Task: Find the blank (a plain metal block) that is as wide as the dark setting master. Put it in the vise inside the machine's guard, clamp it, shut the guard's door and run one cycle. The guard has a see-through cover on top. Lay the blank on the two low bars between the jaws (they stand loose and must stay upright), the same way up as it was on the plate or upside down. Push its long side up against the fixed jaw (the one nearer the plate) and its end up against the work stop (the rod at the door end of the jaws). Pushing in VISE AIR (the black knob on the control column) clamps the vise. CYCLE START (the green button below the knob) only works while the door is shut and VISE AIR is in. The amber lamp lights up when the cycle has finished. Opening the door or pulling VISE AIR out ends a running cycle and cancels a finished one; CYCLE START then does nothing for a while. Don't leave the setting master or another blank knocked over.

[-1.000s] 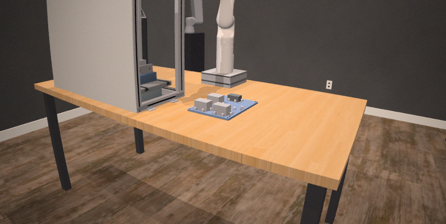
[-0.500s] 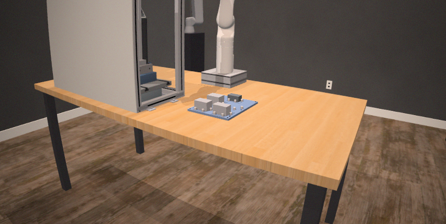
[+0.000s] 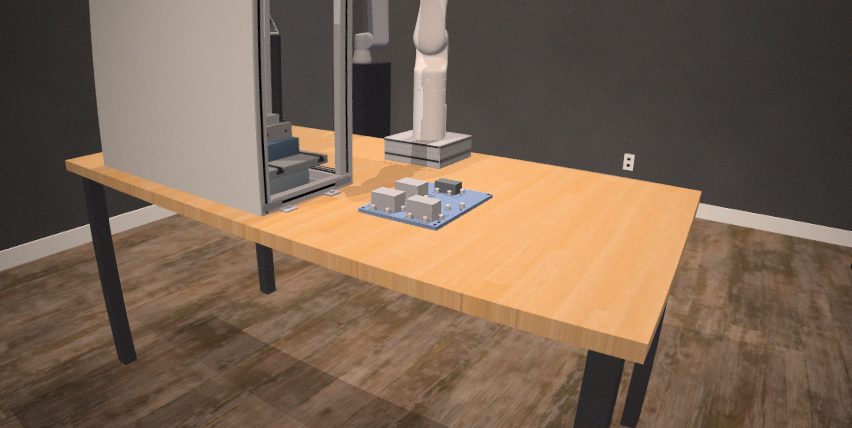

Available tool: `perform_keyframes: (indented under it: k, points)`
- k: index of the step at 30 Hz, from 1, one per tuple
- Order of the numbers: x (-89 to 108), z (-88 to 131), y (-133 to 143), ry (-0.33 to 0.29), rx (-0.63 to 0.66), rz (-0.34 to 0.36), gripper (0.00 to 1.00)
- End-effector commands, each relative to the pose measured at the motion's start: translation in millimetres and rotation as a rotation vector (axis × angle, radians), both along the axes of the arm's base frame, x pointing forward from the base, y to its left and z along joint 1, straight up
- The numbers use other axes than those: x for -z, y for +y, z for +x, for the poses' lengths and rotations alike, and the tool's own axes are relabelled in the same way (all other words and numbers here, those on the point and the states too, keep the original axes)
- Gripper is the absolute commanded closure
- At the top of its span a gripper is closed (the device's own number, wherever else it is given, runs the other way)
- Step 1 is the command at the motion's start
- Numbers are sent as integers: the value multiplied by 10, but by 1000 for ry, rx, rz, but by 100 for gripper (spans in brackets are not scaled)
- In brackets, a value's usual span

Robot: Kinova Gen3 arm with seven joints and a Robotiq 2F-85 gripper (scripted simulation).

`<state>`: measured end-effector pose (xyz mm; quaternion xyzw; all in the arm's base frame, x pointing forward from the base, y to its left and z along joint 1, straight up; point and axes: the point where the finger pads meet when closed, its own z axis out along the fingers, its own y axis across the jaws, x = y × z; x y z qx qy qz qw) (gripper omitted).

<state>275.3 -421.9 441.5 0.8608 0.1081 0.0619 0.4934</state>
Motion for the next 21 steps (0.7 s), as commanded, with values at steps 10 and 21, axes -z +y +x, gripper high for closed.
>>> perform_keyframes:
  k: [10,21]
  points:
    - [1,2,-43,-6,2,-3,90]
    - [6,5,-27,-2,0,-1,90]
